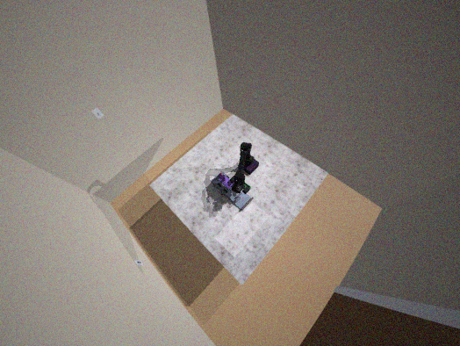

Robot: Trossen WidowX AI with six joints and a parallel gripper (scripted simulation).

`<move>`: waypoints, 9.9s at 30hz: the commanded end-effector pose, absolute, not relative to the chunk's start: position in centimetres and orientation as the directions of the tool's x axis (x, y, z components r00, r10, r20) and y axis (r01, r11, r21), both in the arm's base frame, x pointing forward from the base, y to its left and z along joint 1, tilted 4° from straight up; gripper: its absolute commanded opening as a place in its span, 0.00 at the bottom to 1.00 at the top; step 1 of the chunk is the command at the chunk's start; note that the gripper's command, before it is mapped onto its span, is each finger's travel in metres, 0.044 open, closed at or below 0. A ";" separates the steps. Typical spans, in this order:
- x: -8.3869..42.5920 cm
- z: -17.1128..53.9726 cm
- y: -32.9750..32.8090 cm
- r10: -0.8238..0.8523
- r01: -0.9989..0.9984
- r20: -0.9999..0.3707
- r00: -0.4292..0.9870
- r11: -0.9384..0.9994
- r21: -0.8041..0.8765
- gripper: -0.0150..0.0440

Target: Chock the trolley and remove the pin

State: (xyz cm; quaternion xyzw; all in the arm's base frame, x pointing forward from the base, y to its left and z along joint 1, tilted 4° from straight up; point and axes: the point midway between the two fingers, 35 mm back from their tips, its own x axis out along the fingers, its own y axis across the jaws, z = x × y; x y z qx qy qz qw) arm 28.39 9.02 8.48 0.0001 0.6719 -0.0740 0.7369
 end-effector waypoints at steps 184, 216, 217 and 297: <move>29.1 12.9 -11.9 -0.318 -0.990 -0.946 0.067 0.098 -0.102 0.25; 28.8 14.4 -11.5 -0.317 -0.990 -0.946 0.066 0.098 -0.102 0.25; 28.8 14.5 -11.4 -0.317 -0.990 -0.946 0.066 0.098 -0.102 0.25; 23.0 16.4 -13.7 -0.320 -0.990 -0.946 0.061 0.097 -0.097 0.25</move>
